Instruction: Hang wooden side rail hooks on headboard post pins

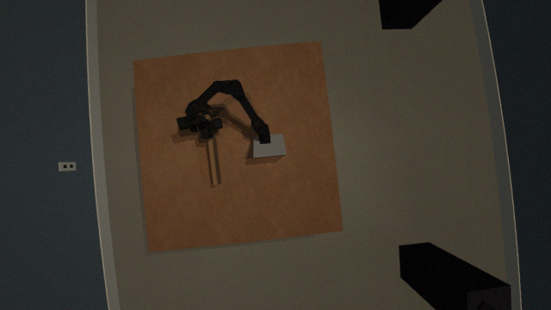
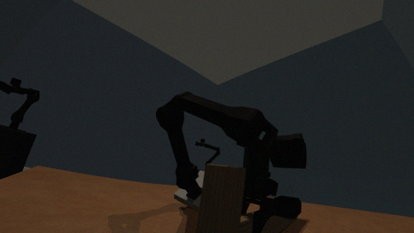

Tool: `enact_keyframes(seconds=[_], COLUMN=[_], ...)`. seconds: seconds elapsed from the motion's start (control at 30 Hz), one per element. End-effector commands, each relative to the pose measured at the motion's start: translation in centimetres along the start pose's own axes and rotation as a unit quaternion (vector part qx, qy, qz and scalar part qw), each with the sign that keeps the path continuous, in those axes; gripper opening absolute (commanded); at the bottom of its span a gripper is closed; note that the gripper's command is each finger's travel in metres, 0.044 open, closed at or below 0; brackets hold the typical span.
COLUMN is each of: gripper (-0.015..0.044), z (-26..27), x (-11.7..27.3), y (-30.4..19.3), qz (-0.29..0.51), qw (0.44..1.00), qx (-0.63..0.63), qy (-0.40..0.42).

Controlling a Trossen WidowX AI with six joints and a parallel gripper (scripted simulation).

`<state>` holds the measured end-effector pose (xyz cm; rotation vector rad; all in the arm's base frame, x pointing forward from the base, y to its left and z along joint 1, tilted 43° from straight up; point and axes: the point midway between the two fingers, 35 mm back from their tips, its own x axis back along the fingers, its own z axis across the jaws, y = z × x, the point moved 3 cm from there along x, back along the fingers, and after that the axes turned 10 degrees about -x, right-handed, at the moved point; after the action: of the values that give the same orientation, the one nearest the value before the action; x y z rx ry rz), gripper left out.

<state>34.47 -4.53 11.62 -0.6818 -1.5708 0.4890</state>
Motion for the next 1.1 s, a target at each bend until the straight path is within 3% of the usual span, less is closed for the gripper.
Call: enact_keyframes(seconds=[0.0, 0.67, 1.07], gripper=[0.0000, 0.0000, 0.0315], z=[-0.12, -0.12, -0.02], x=[0.12, -0.19, -0.16], y=[0.05, 0.05, 0.09], qz=[0.003, 0.003, 0.001], qw=[1.000, 1.000, 1.000], qx=[0.002, 0.002, 0.002], qy=[-0.005, -0.005, -0.002])
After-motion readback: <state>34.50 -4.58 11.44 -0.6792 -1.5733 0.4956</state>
